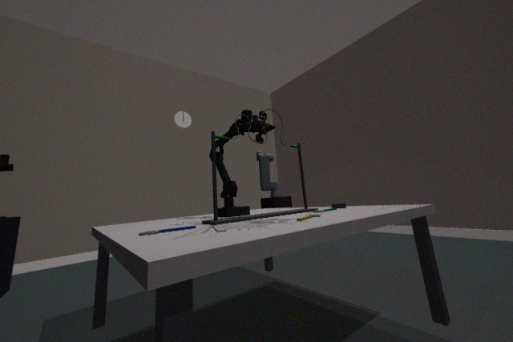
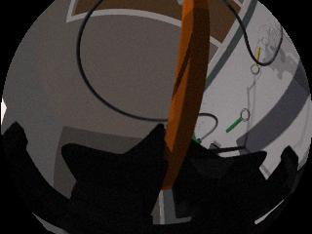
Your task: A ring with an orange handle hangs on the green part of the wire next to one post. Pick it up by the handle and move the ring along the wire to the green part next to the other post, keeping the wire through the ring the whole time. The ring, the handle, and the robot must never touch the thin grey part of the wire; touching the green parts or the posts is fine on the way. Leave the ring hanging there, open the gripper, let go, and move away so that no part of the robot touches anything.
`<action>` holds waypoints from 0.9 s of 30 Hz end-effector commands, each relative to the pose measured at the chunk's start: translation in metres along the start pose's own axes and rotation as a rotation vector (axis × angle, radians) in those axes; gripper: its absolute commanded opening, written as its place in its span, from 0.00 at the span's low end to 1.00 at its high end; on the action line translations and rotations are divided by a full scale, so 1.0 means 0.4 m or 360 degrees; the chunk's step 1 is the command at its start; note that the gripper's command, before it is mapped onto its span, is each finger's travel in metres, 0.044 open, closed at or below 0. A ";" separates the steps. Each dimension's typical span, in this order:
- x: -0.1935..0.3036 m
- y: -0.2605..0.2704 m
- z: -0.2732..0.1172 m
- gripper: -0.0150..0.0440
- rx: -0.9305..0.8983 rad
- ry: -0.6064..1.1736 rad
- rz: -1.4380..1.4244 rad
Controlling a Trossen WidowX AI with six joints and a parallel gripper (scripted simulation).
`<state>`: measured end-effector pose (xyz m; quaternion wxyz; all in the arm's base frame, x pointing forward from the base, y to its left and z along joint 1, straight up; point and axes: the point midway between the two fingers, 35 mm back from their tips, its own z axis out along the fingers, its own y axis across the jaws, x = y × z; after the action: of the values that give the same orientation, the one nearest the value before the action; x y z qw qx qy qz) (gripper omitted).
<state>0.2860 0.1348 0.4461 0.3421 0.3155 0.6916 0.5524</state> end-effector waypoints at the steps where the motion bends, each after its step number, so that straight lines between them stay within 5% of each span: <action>1: -0.003 -0.009 0.008 0.00 0.0048 -0.0011 -0.0061; 27: -0.007 -0.035 0.008 0.00 0.0300 -0.0066 -0.0507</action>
<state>0.2868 0.1315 0.4358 0.4043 0.2496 0.7659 0.4331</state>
